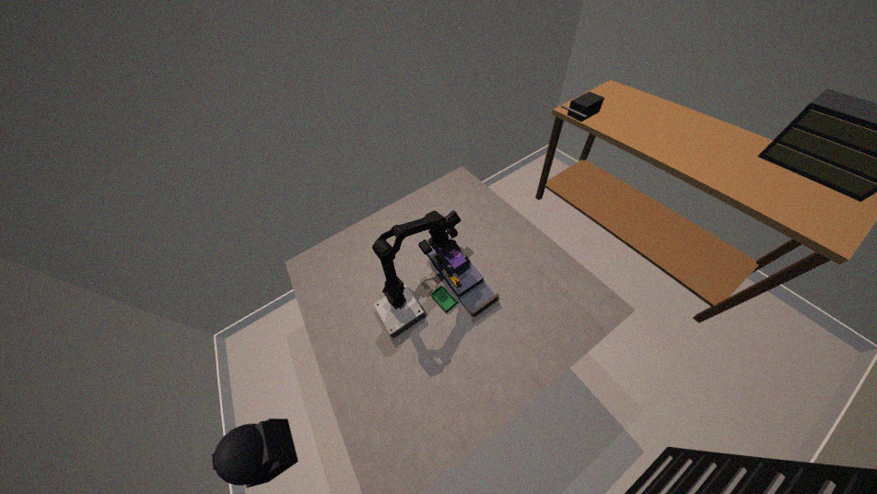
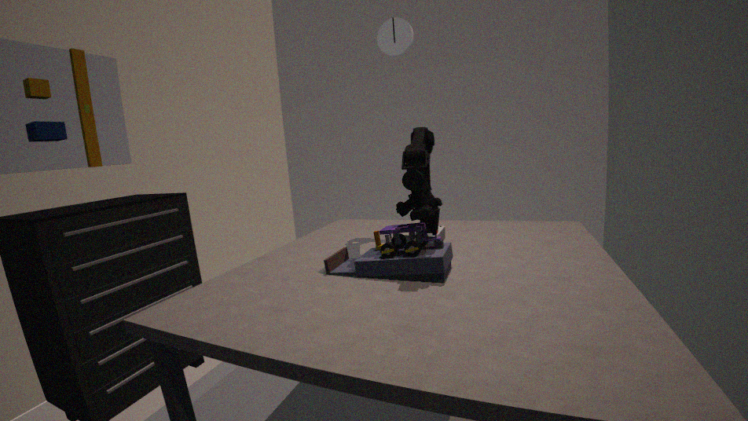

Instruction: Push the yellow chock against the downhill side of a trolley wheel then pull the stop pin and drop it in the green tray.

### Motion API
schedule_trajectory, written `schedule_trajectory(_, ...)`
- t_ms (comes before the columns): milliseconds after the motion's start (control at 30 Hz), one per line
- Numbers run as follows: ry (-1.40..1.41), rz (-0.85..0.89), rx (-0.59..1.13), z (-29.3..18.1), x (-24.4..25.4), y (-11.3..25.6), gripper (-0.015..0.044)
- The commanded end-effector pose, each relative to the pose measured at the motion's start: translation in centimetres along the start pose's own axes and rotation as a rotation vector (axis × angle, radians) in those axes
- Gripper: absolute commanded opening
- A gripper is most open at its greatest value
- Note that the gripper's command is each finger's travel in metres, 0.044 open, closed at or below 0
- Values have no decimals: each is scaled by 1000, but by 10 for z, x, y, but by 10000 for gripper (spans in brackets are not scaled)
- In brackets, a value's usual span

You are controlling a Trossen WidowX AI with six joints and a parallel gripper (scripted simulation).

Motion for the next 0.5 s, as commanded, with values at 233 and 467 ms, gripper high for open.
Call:
schedule_trajectory(233,-3,-1,2,-1,0,6,0)
schedule_trajectory(467,-3,-2,2,-1,0,12,0)
Point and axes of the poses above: the point midway between the two fingers, 35 mm back from their tips, its own y axis back along the fingers, its own x axis across the jaws, z = x × y, the point moved 8 cm from there along y, back along the fingers, and after that the axes turned 12 degrees about y, right-handed, at the moved point
